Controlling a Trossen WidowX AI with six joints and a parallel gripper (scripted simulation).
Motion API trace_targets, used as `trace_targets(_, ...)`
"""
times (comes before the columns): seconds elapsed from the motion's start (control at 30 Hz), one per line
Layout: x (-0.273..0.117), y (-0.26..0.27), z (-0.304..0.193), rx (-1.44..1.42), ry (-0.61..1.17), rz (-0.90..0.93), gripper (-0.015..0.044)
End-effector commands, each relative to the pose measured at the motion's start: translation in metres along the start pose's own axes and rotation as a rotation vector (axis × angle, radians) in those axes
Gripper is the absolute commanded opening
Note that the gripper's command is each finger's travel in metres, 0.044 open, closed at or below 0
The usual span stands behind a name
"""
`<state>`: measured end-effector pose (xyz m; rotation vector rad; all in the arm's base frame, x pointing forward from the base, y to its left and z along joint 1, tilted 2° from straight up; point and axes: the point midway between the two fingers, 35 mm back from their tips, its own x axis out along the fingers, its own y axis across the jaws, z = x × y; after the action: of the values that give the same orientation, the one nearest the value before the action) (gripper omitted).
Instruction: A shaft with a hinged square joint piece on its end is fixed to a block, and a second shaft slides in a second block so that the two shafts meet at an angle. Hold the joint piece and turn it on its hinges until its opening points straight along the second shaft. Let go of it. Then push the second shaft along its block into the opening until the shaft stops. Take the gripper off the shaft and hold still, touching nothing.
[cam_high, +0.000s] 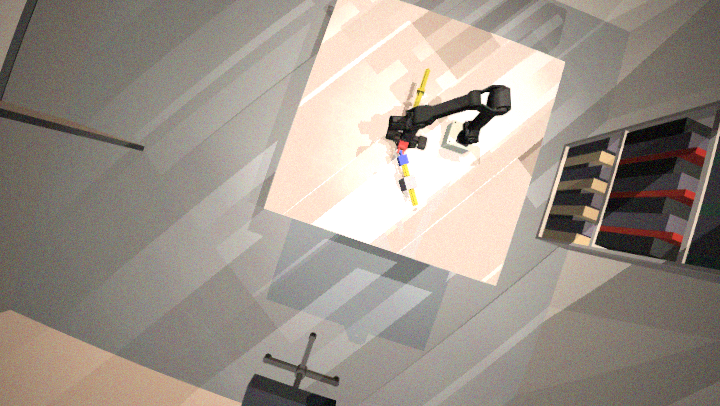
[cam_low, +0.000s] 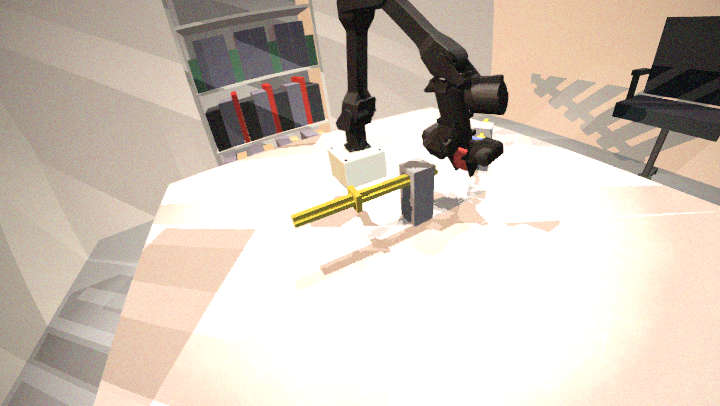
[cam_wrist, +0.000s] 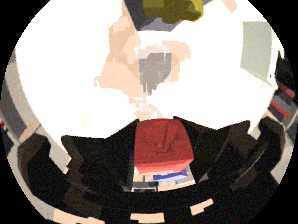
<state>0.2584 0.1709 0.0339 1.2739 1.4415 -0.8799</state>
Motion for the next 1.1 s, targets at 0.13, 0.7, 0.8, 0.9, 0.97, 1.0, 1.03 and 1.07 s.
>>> trace_targets(0.13, 0.0000, -0.0001, 0.0000, 0.004, 0.001, 0.000, 0.0000)
trace_targets(0.7, 0.0000, 0.0000, 0.0000, 0.000, 0.000, 0.000, 0.0026)
trace_targets(0.8, 0.0000, 0.0000, 0.0000, 0.000, 0.000, 0.000, 0.0105)
trace_targets(0.9, 0.0000, 0.0000, 0.0000, 0.000, 0.000, 0.000, 0.0147)
trace_targets(0.97, 0.0000, 0.0000, 0.0000, 0.000, 0.000, 0.000, 0.0173)
trace_targets(1.0, 0.0000, 0.0000, 0.0000, 0.000, 0.000, 0.000, 0.0199)
trace_targets(1.03, 0.0000, 0.0000, 0.0000, 0.000, 0.000, 0.000, 0.0226)
trace_targets(1.07, 0.0000, 0.0000, 0.0000, 0.000, 0.000, 0.000, 0.0252)
